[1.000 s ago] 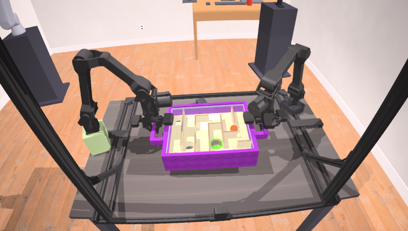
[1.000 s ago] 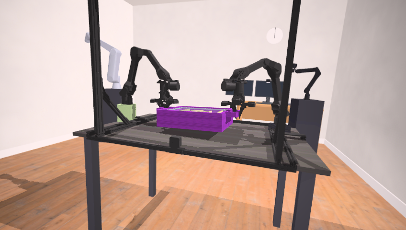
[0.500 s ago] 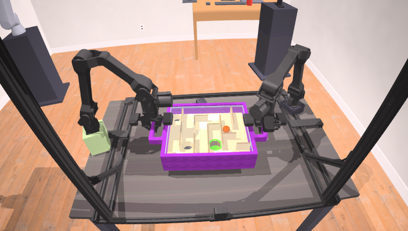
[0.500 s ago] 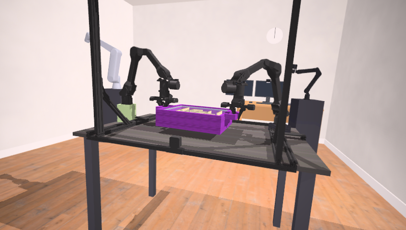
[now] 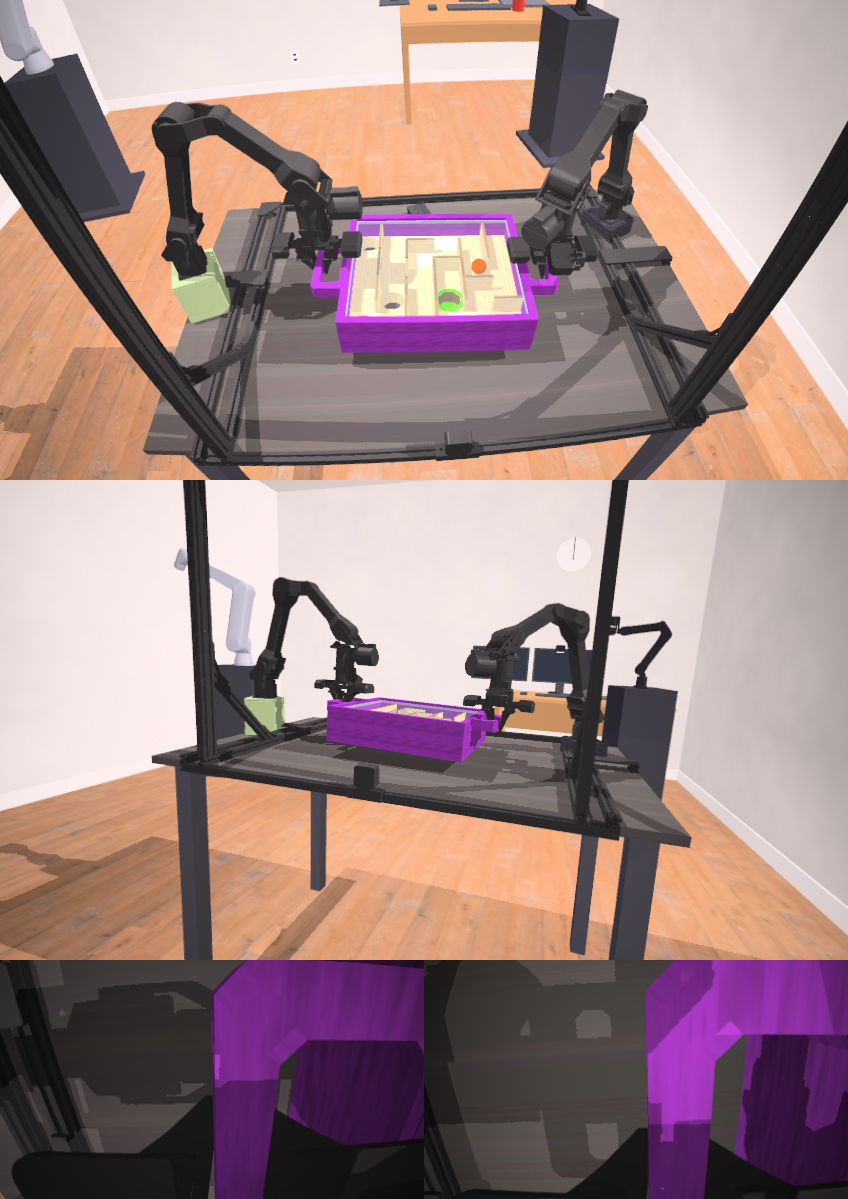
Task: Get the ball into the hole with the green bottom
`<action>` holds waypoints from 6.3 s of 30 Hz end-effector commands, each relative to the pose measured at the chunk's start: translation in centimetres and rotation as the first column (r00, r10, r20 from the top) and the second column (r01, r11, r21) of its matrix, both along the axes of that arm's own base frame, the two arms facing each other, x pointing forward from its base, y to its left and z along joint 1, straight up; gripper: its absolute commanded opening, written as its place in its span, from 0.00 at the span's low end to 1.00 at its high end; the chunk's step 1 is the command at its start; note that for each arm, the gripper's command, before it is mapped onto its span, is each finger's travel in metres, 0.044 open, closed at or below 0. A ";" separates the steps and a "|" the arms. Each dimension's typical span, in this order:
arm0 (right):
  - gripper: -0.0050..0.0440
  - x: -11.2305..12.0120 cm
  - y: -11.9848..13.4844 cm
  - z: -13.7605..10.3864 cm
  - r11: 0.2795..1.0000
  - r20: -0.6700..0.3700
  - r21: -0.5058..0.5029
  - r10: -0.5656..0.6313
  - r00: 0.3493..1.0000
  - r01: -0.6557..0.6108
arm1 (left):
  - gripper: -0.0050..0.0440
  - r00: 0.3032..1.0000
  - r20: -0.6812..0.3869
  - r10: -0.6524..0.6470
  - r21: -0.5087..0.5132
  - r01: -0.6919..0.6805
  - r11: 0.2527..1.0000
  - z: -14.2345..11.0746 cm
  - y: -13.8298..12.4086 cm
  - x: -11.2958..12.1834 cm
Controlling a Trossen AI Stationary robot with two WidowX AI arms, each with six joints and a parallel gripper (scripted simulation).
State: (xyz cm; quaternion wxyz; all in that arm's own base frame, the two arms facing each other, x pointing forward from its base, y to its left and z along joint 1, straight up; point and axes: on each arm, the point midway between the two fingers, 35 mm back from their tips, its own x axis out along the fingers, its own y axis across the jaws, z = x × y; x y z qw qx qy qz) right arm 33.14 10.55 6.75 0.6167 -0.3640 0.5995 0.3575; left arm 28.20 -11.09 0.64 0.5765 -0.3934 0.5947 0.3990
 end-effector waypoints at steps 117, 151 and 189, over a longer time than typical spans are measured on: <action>0.14 0.3 -0.2 1.7 0.999 -0.046 0.042 0.000 0.999 0.002 | 0.14 0.999 0.052 0.000 -0.036 0.002 0.999 -1.5 0.1 -0.3; 0.14 0.1 0.0 -0.2 1.000 0.018 0.001 0.000 1.000 0.000 | 0.14 1.000 -0.017 -0.001 -0.003 0.001 1.000 0.4 0.0 -0.1; 0.14 0.2 0.2 0.1 0.999 -0.022 -0.048 -0.002 1.000 0.001 | 0.14 1.000 0.017 -0.003 0.051 0.002 0.999 0.2 -0.3 -0.2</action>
